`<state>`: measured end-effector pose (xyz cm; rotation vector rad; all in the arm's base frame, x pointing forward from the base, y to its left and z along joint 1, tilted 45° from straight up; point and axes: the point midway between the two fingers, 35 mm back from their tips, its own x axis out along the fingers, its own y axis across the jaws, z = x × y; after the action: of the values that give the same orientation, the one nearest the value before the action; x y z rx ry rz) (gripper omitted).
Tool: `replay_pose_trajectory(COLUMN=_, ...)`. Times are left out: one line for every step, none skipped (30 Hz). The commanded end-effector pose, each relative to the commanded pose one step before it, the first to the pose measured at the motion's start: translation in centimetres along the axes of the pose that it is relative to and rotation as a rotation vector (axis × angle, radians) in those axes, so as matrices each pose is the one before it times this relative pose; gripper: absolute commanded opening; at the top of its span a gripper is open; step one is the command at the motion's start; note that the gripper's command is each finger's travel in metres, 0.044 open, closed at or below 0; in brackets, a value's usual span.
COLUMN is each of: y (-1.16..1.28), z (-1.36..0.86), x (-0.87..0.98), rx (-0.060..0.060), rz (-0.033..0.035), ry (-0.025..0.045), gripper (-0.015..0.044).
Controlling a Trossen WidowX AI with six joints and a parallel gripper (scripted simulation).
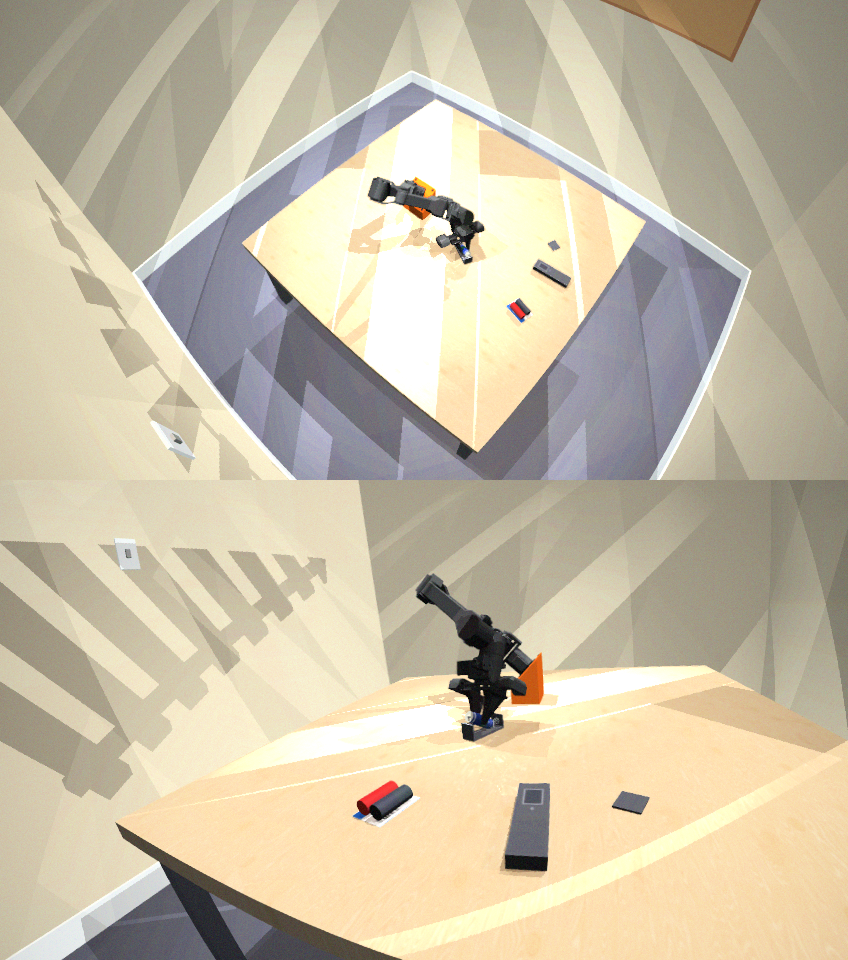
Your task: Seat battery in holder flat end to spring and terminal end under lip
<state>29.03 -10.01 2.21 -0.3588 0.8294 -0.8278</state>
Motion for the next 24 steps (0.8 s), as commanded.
replay_pose_trajectory(y=0.025, z=-0.504, x=-0.115, rx=-0.0057, rz=0.002, ry=-0.00004, gripper=0.0084)
replay_pose_trajectory(y=0.004, z=-0.101, x=-0.024, rx=-0.0001, rz=0.00037, ry=0.0, gripper=0.0084)
replay_pose_trajectory(y=0.004, z=-0.1, x=-0.038, rx=0.0, rz=0.00028, ry=-0.00009, gripper=0.0084)
replay_pose_trajectory(y=0.003, z=-0.103, x=-0.039, rx=0.0, rz=0.00028, ry=-0.00009, gripper=0.0084)
replay_pose_trajectory(y=0.003, z=-0.103, x=-0.039, rx=0.0, rz=0.00028, ry=-0.0001, gripper=0.0084)
replay_pose_trajectory(y=0.004, z=-0.101, x=-0.044, rx=-0.0002, rz=0.00041, ry=-0.0002, gripper=0.0084)
replay_pose_trajectory(y=0.004, z=-0.102, x=-0.044, rx=-0.0002, rz=0.00041, ry=-0.0002, gripper=0.0084)
replay_pose_trajectory(y=0.003, z=-0.082, x=-0.036, rx=-0.0001, rz=0.00033, ry=-0.00016, gripper=0.0084)
replay_pose_trajectory(y=0.003, z=-0.074, x=-0.035, rx=-0.0001, rz=0.00054, ry=-0.00017, gripper=0.0084)
replay_pose_trajectory(y=0.003, z=-0.087, x=-0.042, rx=-0.0001, rz=0.00064, ry=-0.0002, gripper=0.0084)
replay_pose_trajectory(y=0.002, z=-0.065, x=-0.031, rx=-0.0001, rz=0.00048, ry=-0.00015, gripper=0.0084)
replay_pose_trajectory(y=0.002, z=-0.058, x=-0.03, rx=0.0, rz=0.00058, ry=-0.00006, gripper=0.0084)
replay_pose_trajectory(y=0.002, z=-0.079, x=-0.041, rx=0.0, rz=0.00079, ry=-0.00009, gripper=0.0084)
replay_pose_trajectory(y=0.002, z=-0.063, x=-0.032, rx=0.0, rz=0.00063, ry=-0.00007, gripper=0.0084)
replay_pose_trajectory(y=0.001, z=-0.054, x=-0.029, rx=0.0, rz=0.00066, ry=0.00006, gripper=0.0084)
replay_pose_trajectory(y=0.002, z=-0.073, x=-0.04, rx=0.0, rz=0.00089, ry=0.00008, gripper=0.0084)
replay_pose_trajectory(y=0.001, z=-0.058, x=-0.031, rx=0.0, rz=0.0007, ry=0.00006, gripper=0.0084)
replay_pose_trajectory(y=0.001, z=-0.06, x=-0.032, rx=-0.0001, rz=0.00098, ry=0.00027, gripper=0.0084)
replay_pose_trajectory(y=0.001, z=-0.076, x=-0.041, rx=-0.0001, rz=0.00123, ry=0.00034, gripper=0.0084)
replay_pose_trajectory(y=0.001, z=-0.047, x=-0.025, rx=-0.0001, rz=0.00076, ry=0.00021, gripper=0.0084)
replay_pose_trajectory(y=-0.001, z=-0.027, x=-0.015, rx=0.0, rz=0.00083, ry=0.00036, gripper=0.0084)
replay_pose_trajectory(y=-0.001, z=-0.043, x=-0.024, rx=0.0, rz=0.00133, ry=0.00059, gripper=0.0084)
replay_pose_trajectory(y=-0.001, z=-0.03, x=-0.017, rx=0.0, rz=0.00092, ry=0.00041, gripper=0.0084)
replay_pose_trajectory(y=0.0, z=-0.01, x=-0.006, rx=0.0, rz=0.00031, ry=0.00014, gripper=0.0084)
